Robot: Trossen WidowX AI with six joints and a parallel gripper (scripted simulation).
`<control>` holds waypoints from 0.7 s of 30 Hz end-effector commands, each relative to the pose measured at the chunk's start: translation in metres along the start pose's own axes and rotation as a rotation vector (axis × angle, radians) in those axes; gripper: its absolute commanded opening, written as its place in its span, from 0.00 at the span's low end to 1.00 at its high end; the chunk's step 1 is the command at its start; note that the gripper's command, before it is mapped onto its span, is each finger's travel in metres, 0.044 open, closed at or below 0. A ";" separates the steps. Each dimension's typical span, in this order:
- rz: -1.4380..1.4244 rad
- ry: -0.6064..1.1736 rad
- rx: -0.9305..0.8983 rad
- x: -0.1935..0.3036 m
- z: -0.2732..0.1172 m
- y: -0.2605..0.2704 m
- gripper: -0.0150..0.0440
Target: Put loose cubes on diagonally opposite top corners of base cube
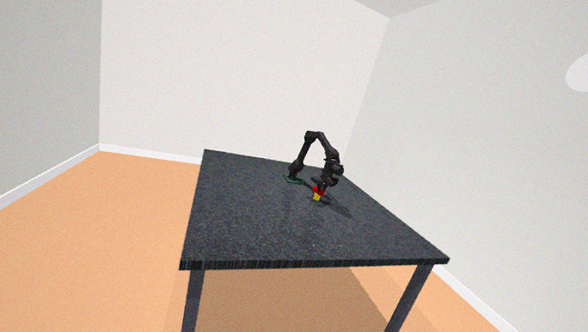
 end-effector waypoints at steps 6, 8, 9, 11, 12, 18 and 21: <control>-0.001 0.001 -0.002 0.000 0.001 0.000 0.43; -0.001 0.001 -0.002 0.000 0.001 0.000 0.43; -0.001 0.001 -0.002 0.000 0.001 0.000 0.43; -0.001 0.001 -0.002 0.000 0.001 0.000 0.43; -0.001 0.001 -0.002 0.000 0.001 0.000 0.43; -0.001 0.001 -0.002 0.000 0.001 0.000 0.60; -0.001 0.001 -0.002 0.000 0.001 0.000 0.60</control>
Point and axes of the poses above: the point midway between the two fingers, 35 mm back from their tips, its own z axis out along the fingers, its own y axis across the jaws, x = y × z, the point moved 8 cm from there along -z, back along the fingers
